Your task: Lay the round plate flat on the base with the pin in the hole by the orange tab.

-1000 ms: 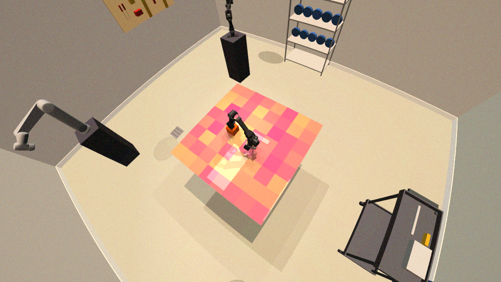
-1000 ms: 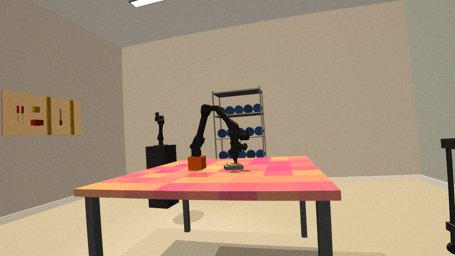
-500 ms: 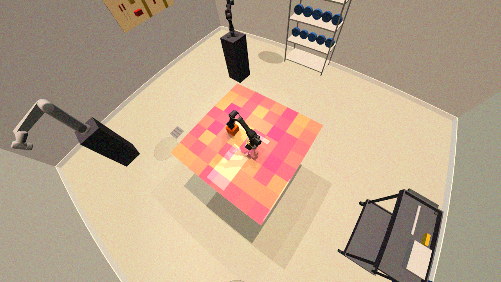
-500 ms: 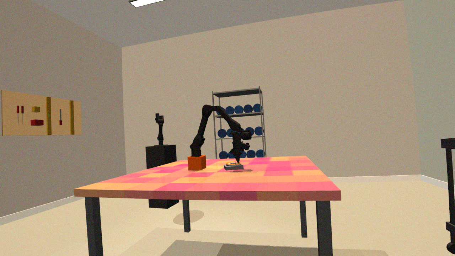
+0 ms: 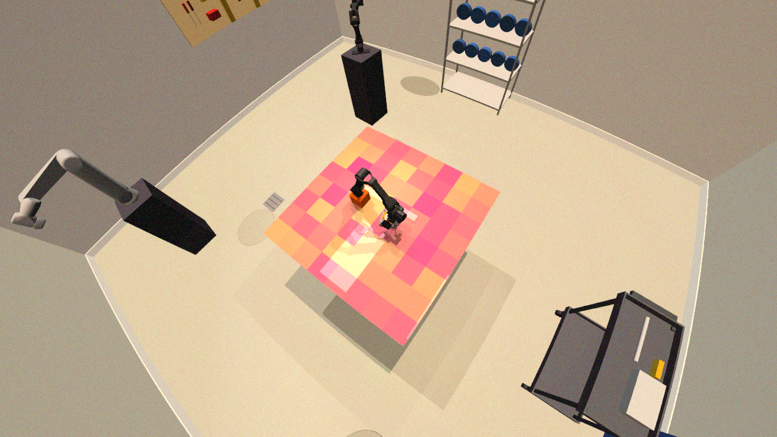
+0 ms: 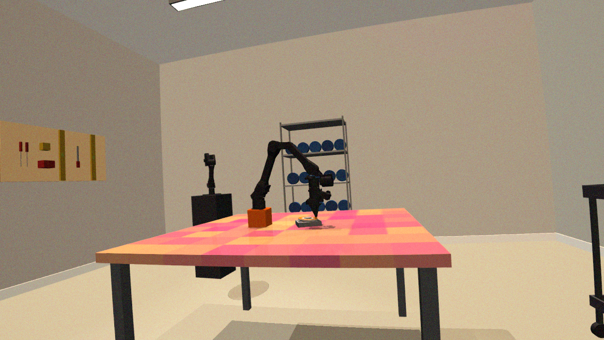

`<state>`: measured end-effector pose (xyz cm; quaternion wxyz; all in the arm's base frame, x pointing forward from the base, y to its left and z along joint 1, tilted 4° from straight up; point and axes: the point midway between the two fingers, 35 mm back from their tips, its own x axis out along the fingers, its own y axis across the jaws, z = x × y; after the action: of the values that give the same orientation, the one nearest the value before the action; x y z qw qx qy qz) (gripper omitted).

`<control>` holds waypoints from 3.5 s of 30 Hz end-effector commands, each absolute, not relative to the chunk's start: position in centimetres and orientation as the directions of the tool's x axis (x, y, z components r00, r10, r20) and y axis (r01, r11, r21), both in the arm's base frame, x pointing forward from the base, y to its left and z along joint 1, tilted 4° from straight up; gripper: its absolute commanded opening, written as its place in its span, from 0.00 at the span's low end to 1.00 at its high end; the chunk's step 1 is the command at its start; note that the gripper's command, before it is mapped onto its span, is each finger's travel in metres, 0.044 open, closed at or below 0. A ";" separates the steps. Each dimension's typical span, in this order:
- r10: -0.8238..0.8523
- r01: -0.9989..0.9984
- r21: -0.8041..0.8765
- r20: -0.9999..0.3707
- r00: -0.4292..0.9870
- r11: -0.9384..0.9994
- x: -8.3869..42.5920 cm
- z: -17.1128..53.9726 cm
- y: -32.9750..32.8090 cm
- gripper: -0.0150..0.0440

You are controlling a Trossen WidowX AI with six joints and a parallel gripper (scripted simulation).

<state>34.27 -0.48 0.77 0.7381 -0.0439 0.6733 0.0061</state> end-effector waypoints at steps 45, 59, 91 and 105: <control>-0.036 -0.073 -0.043 -0.996 0.085 0.996 33.9 0.4 3.4 0.25; -0.035 -0.073 -0.041 -0.996 0.084 0.996 32.8 0.3 4.8 0.25; -0.033 -0.073 -0.039 -0.996 0.080 0.997 29.0 0.3 6.3 0.25; -0.033 -0.073 -0.039 -0.996 0.080 0.997 28.3 0.3 6.2 0.25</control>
<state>28.40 6.18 0.07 0.7317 -0.0419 0.6802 0.0137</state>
